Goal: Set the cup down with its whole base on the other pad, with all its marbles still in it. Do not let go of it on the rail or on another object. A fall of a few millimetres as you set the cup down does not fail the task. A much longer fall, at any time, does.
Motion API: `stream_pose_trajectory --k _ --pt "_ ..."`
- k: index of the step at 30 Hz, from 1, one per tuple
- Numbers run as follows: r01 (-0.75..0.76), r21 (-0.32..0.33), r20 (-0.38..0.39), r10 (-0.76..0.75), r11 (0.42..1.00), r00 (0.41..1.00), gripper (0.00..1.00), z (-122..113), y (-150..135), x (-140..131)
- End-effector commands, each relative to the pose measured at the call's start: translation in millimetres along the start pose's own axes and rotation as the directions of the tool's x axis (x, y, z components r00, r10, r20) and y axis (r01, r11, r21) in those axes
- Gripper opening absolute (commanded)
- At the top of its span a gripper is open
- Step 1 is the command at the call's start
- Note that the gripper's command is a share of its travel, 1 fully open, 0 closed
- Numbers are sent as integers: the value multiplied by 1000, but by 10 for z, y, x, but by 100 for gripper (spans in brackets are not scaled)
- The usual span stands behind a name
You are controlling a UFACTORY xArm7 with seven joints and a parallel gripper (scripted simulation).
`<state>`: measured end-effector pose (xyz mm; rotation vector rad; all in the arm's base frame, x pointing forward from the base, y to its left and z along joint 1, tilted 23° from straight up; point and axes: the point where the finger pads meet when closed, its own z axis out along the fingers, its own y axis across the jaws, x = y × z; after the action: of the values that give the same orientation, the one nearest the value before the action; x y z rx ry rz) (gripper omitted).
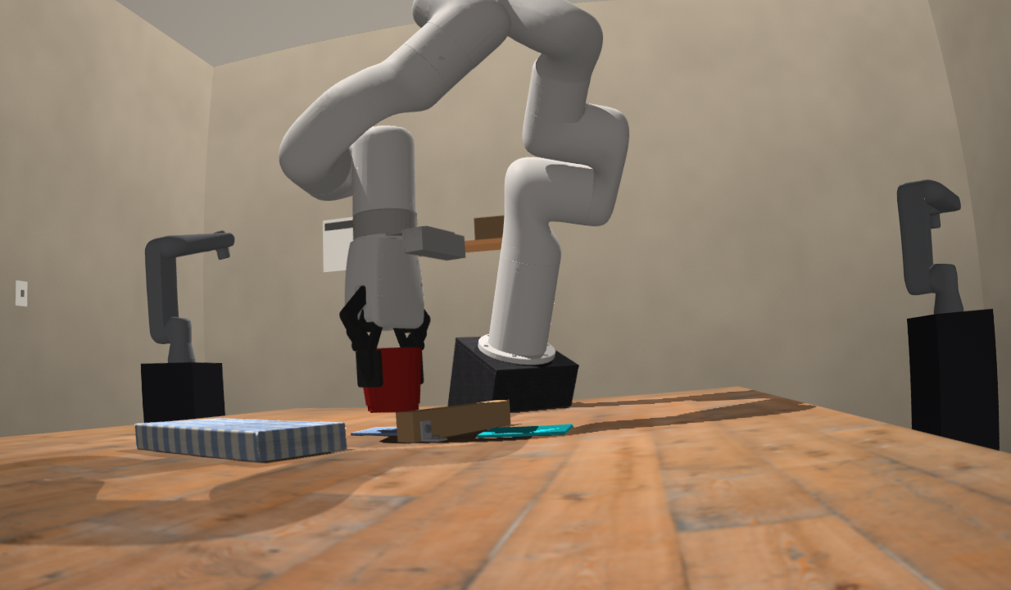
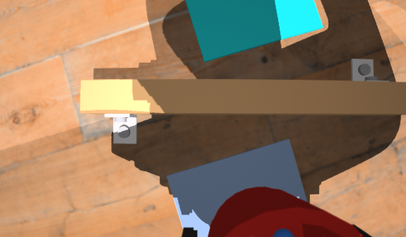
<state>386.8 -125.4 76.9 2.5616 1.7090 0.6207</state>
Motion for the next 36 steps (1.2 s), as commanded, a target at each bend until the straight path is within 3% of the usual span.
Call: stream_pose_trajectory --k 1,12,36 --pt "-1 -2 1 1 1000 1000 85 -140 11 -4" --pt "-1 -2 1 1 1000 1000 85 -302 10 -3" --pt "-1 -2 1 1 1000 1000 85 -310 9 42"
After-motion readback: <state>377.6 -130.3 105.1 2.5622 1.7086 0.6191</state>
